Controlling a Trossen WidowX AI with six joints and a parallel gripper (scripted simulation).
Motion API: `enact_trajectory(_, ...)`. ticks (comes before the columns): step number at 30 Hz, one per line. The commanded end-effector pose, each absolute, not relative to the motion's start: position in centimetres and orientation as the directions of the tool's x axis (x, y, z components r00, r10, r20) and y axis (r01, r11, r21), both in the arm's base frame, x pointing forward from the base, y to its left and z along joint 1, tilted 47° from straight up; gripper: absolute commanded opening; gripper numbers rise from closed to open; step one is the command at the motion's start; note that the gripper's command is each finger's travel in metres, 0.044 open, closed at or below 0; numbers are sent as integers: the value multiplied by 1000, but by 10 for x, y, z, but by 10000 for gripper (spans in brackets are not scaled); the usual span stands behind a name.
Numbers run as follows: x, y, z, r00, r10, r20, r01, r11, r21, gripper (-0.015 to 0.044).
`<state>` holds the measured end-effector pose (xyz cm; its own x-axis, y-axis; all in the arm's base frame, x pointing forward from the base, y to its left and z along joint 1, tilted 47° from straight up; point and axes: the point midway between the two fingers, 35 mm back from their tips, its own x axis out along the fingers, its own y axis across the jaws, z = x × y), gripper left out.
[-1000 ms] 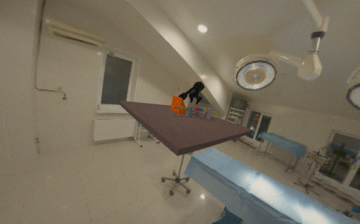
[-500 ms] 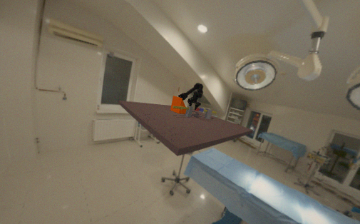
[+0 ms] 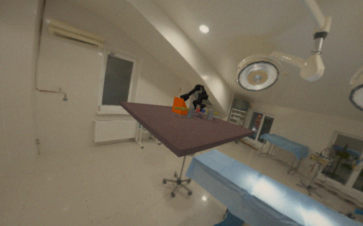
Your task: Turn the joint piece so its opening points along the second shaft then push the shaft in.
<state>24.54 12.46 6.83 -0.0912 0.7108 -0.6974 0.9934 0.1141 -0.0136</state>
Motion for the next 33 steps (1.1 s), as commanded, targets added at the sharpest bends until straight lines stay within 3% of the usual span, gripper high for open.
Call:
enact_trajectory(1,244,130,75,-91,714,-694,994,109,-18,440)
enact_trajectory(23,242,152,55,-91,714,-694,994,109,-19,440)
enact_trajectory(33,242,152,55,-91,714,-694,994,109,-19,182)
